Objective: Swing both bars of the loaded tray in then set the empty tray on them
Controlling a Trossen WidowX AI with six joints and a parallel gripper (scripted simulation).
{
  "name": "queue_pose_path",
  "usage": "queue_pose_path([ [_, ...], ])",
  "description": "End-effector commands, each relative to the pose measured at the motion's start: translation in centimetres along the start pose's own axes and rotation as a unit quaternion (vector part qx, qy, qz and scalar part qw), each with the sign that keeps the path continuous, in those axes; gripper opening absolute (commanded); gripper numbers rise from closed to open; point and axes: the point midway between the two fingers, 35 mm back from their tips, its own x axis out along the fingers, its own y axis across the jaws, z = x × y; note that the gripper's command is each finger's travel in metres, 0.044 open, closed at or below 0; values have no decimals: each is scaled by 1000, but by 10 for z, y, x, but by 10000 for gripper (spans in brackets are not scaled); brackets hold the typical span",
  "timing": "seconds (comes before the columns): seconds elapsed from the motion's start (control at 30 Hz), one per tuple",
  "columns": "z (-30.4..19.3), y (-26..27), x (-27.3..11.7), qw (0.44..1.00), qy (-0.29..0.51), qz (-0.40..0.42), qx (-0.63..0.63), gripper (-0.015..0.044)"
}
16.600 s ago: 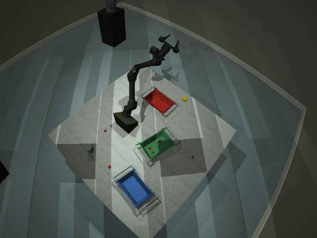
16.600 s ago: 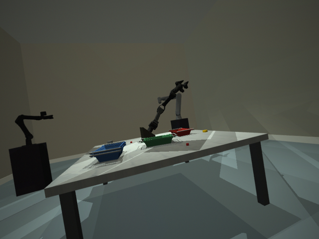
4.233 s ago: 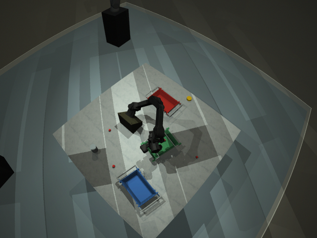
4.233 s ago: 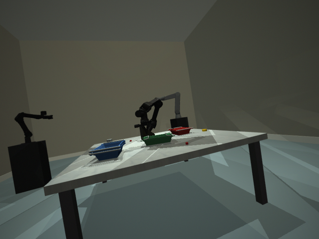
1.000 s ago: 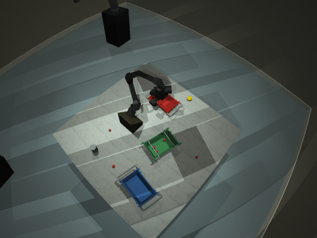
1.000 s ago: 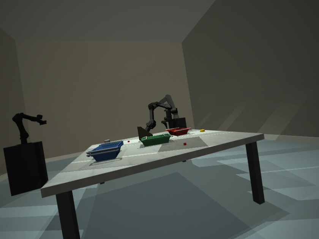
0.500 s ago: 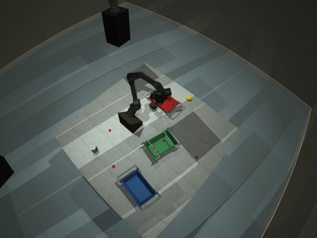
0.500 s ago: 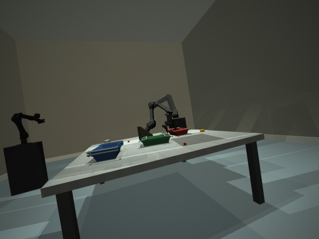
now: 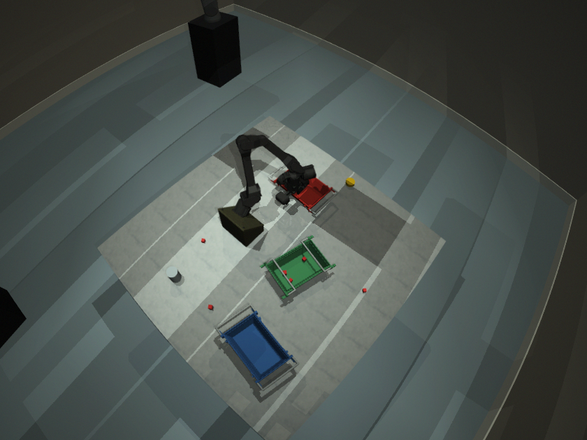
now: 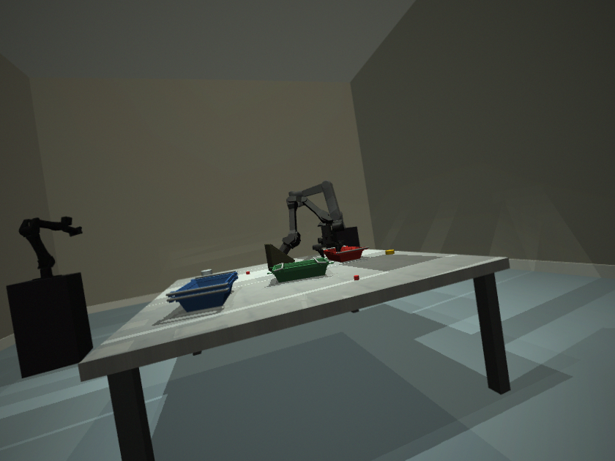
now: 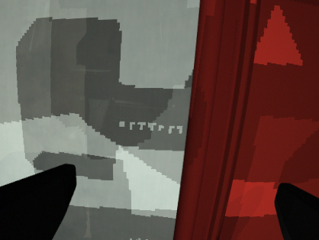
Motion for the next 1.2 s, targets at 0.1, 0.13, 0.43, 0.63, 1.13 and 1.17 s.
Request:
queue_pose_path([
  [0.1, 0, 0, 1, 1000, 1, 0, 2, 323],
  [0.13, 0, 0, 1, 1000, 1, 0, 2, 308],
  [0.43, 0, 0, 1, 1000, 1, 0, 2, 200],
  [0.63, 0, 0, 1, 1000, 1, 0, 2, 160],
  [1.13, 0, 0, 1, 1000, 1, 0, 2, 60],
  [1.17, 0, 0, 1, 1000, 1, 0, 2, 53],
])
